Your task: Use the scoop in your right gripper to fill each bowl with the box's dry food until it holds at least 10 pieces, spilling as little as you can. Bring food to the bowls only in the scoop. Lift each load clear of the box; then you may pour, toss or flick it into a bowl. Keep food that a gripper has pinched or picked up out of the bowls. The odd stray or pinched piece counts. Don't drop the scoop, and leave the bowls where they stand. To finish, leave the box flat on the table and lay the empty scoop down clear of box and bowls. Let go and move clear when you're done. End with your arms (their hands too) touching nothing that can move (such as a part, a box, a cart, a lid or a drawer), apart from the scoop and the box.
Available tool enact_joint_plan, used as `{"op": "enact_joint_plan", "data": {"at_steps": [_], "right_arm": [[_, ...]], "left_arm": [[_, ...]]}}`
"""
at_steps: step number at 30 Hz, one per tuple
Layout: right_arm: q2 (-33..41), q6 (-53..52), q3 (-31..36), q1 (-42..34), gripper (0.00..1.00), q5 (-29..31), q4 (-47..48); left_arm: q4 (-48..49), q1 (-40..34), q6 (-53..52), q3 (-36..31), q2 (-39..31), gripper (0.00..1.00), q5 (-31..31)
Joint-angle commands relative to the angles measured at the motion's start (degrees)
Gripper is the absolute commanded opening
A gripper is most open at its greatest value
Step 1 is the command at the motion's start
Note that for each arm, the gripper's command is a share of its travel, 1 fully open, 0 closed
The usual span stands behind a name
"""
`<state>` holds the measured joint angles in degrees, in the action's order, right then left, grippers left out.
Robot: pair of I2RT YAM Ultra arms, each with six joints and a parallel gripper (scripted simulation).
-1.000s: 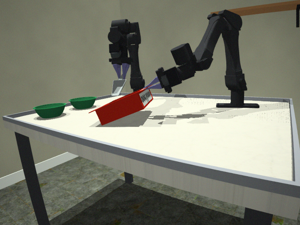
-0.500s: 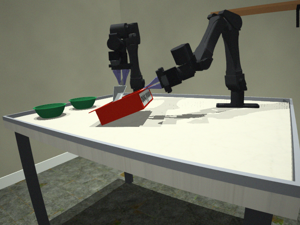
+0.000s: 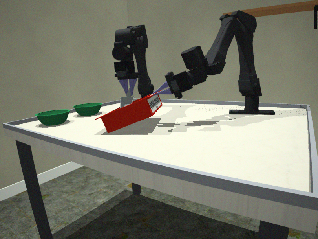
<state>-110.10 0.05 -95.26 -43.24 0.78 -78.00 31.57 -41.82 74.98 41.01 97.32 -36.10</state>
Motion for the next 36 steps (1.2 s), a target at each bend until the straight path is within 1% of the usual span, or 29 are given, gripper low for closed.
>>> {"op": "enact_joint_plan", "data": {"at_steps": [1, 5, 6, 8, 10, 12, 14, 15, 16, 19, 20, 22, 23, 25, 26, 29, 36], "right_arm": [[-0.4, 0.4, -3.1, 0.3, 0.00, 0.0, -1.0], [-2.6, 0.4, -3.8, 0.8, 0.00, 0.1, -1.2], [-0.8, 0.4, -3.4, 0.7, 0.00, 0.0, 0.1], [-0.8, 0.4, -3.4, 0.7, 0.00, 0.0, 0.1], [0.3, -0.4, 0.7, -0.7, 0.00, -0.2, 1.0], [0.4, -0.1, -0.4, -0.7, 0.00, -0.2, 0.5], [0.7, 0.2, 1.6, -0.5, 0.00, -0.3, 0.8], [0.8, 0.2, 1.3, -0.4, 0.00, -0.3, 0.8], [0.3, 0.1, -2.2, 0.6, 0.00, 0.0, 2.1], [0.8, 0.1, -2.1, 0.3, 0.00, 0.0, 1.0], [1.1, 0.2, -2.2, 0.3, 0.00, 0.1, 4.2], [0.8, 0.3, 1.9, 0.3, 0.00, 0.1, 5.7], [0.8, 0.2, 0.4, 0.3, 0.00, 0.0, 4.4], [0.8, 0.2, 0.4, 0.3, 0.00, 0.0, 4.4], [0.5, 0.2, 1.9, 0.1, 0.00, 0.0, 6.9], [1.1, 0.4, 1.9, 0.3, 0.00, -0.3, 8.6], [1.4, 0.4, 4.3, 0.5, 0.00, -0.4, 13.1]], "left_arm": [[2.5, 0.3, -1.5, 2.8, -3.5, 0.00, 0.9], [2.5, 0.3, -1.5, 2.8, -3.5, 0.00, 0.9], [2.5, 0.3, -1.5, 2.8, -3.5, 0.00, 0.9], [2.5, 0.3, -1.5, 2.8, -3.5, 0.00, 0.9], [2.5, 0.3, -1.5, 2.8, -3.5, 0.00, 0.9], [2.5, 0.3, -1.5, 2.8, -3.5, 0.00, 0.9], [2.5, 0.3, -1.5, 2.8, -3.5, 0.00, 0.9], [2.5, 0.3, -1.5, 2.8, -3.5, 0.00, 0.9], [2.5, 0.3, -1.5, 2.8, -3.5, 0.00, 0.9], [2.5, 0.3, -1.5, 2.8, -3.5, 0.00, 0.9], [2.5, 0.3, -1.5, 2.8, -3.5, 0.00, 0.9], [2.5, 0.3, -1.5, 2.8, -3.5, 0.00, 0.9], [2.5, 0.3, -1.5, 2.8, -3.5, 0.00, 0.9], [2.5, 0.3, -1.5, 2.8, -3.5, 0.00, 0.9], [2.5, 0.3, -1.5, 2.8, -3.5, 0.00, 0.9], [2.5, 0.3, -1.5, 2.8, -3.5, 0.00, 0.9], [2.5, 0.3, -1.5, 2.8, -3.5, 0.00, 0.9]]}}
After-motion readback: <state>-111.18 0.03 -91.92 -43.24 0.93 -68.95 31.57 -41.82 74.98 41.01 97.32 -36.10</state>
